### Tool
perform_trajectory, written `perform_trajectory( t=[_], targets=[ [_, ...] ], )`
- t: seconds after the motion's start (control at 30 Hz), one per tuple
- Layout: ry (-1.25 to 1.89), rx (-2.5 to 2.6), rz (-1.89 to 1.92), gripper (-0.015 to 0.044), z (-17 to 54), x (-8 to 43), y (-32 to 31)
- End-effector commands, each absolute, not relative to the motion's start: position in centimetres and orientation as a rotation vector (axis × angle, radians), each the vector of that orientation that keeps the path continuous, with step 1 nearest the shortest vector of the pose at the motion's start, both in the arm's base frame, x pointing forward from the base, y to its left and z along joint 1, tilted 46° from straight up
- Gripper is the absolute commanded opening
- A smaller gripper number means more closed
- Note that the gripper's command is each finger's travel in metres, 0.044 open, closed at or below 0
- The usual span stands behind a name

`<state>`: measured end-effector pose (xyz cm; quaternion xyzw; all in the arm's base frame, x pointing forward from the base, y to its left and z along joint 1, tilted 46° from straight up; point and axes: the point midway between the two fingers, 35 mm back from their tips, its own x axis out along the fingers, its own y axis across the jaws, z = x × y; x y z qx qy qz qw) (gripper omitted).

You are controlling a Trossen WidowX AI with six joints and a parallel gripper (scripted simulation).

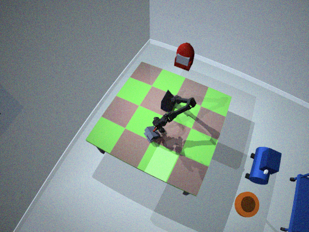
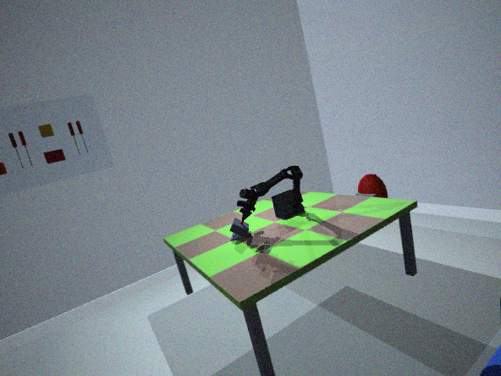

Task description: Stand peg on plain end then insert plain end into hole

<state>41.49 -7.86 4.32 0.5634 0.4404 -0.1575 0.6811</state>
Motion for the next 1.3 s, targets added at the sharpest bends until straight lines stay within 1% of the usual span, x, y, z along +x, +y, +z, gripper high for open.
perform_trajectory(
  t=[0.0,0.73,1.27],
  targets=[
    [0.982,1.263,-0.359,0.0,4.2,41.7,-7.91],
    [0.989,1.265,-0.354,0.0,3.9,41.85,-7.71],
    [0.988,1.264,-0.354,0.042,4.13,41.71,-7.81]
  ],
)
